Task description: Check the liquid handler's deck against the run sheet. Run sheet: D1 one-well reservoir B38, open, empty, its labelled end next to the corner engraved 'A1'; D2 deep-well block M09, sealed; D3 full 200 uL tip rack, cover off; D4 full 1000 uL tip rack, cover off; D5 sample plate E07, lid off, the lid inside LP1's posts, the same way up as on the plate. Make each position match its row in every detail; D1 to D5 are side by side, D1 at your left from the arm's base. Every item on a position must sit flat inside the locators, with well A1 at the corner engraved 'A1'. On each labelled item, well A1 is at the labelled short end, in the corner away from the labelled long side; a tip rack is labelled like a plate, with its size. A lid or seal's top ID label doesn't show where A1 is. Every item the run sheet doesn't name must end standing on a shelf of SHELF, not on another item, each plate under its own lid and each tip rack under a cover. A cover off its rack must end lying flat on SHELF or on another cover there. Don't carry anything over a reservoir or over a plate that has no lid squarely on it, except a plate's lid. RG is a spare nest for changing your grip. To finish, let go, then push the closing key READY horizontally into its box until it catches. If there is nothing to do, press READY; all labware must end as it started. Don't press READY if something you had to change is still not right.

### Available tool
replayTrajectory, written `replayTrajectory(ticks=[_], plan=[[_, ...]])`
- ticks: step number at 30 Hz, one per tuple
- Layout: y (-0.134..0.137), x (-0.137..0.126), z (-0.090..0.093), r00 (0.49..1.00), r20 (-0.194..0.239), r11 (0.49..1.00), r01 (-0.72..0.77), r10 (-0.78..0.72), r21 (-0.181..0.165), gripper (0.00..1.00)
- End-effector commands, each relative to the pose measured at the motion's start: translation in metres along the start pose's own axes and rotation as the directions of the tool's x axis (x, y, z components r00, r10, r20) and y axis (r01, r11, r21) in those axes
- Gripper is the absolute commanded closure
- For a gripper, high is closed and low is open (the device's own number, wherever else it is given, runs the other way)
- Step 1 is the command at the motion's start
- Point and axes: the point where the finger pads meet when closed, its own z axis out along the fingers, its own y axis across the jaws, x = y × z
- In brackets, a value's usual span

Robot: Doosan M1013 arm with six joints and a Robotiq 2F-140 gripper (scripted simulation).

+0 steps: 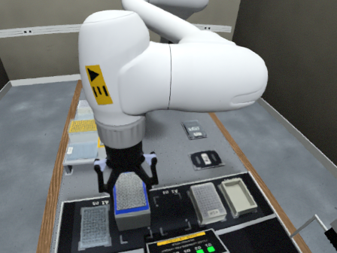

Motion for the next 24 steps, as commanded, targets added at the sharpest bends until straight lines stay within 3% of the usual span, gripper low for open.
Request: replayTrajectory(ticks=[1, 24], plan=[[-0.003, 0.001, 0.011, 1.000, -0.001, 1.000, 0.002, -0.002, -0.001, 0.90], [-0.004, 0.001, 0.043, 1.000, -0.001, 1.000, 0.002, -0.002, 0.000, 0.90]])
